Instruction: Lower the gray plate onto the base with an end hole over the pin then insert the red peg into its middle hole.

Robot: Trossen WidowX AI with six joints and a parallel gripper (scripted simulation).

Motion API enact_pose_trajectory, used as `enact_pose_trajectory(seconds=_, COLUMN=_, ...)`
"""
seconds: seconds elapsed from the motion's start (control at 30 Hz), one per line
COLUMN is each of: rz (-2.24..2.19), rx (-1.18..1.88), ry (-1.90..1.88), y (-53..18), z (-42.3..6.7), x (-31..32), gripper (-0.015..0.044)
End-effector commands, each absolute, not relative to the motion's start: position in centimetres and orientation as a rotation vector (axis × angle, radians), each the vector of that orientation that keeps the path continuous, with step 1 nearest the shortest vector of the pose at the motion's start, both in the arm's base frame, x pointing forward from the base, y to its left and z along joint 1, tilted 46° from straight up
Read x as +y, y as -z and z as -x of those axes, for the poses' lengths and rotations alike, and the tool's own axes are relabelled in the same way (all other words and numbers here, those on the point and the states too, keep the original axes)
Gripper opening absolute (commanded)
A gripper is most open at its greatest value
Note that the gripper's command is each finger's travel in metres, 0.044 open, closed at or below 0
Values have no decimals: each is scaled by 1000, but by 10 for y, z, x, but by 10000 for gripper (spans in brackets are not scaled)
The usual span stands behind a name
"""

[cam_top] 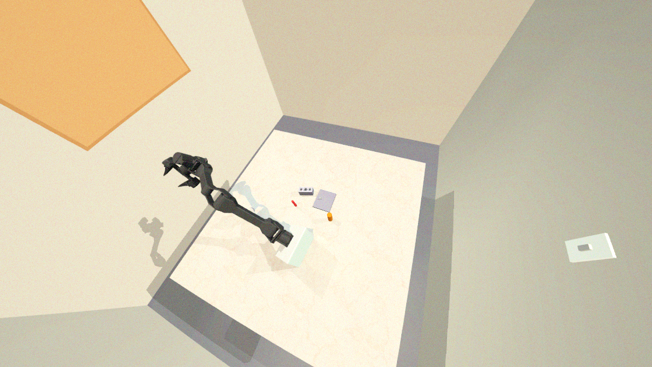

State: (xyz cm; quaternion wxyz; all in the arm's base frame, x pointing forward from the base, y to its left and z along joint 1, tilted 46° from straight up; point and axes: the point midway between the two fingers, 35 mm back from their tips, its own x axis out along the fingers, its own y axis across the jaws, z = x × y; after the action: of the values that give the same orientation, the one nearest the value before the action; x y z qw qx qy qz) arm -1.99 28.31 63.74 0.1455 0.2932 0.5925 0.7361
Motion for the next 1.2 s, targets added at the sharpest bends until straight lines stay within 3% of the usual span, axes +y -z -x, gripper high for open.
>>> enact_pose_trajectory(seconds=0.0, rz=-844, rx=1706, ry=-2120, y=-637, z=20, x=283, gripper=426)
enact_pose_trajectory(seconds=0.1, rz=-891, rx=1603, ry=-2148, y=-639, z=10, x=289, gripper=440)
enact_pose_trajectory(seconds=0.33, rz=-1082, rx=1564, ry=-1847, y=-595, z=-77, x=343, gripper=440)
enact_pose_trajectory(seconds=0.67, rz=-1256, rx=1472, ry=-1474, y=-528, z=-185, x=363, gripper=440)
enact_pose_trajectory(seconds=1.17, rz=-1396, rx=1450, ry=-738, y=-350, z=-354, x=306, gripper=440)
